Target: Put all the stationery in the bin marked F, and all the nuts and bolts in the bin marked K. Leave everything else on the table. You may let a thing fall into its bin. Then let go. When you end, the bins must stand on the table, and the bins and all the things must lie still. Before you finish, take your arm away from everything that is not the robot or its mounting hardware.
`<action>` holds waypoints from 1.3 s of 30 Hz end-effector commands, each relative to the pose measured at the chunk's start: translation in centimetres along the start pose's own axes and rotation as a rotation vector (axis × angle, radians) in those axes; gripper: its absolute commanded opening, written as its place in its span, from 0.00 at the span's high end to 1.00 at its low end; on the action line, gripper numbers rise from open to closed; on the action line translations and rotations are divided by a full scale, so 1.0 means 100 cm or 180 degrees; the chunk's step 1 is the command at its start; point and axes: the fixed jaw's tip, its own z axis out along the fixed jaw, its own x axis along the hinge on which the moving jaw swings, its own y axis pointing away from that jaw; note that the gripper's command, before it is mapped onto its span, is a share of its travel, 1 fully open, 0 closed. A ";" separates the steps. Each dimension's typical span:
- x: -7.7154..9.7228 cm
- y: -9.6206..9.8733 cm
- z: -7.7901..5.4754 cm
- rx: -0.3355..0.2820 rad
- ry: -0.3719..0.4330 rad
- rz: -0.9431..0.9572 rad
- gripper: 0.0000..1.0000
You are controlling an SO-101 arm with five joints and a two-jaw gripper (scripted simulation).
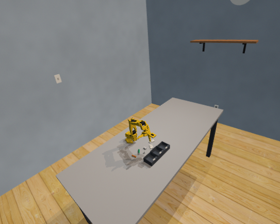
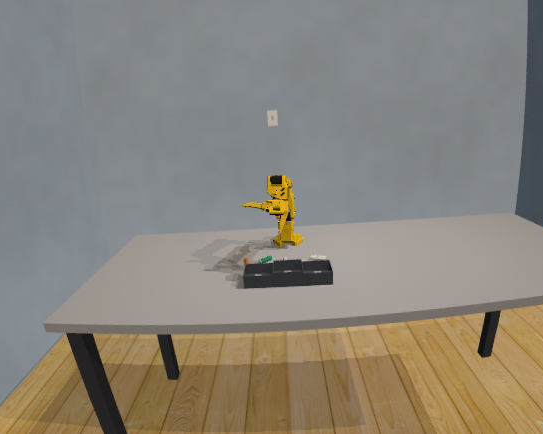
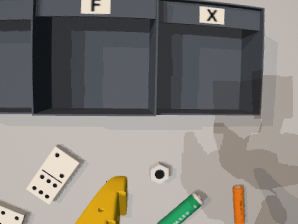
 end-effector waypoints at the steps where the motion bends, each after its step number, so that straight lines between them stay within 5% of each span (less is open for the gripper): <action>1: -0.010 -0.003 -0.008 0.0038 -0.0196 -0.0007 0.00; 39: -0.013 -0.008 -0.004 0.0070 -0.0224 -0.0028 0.00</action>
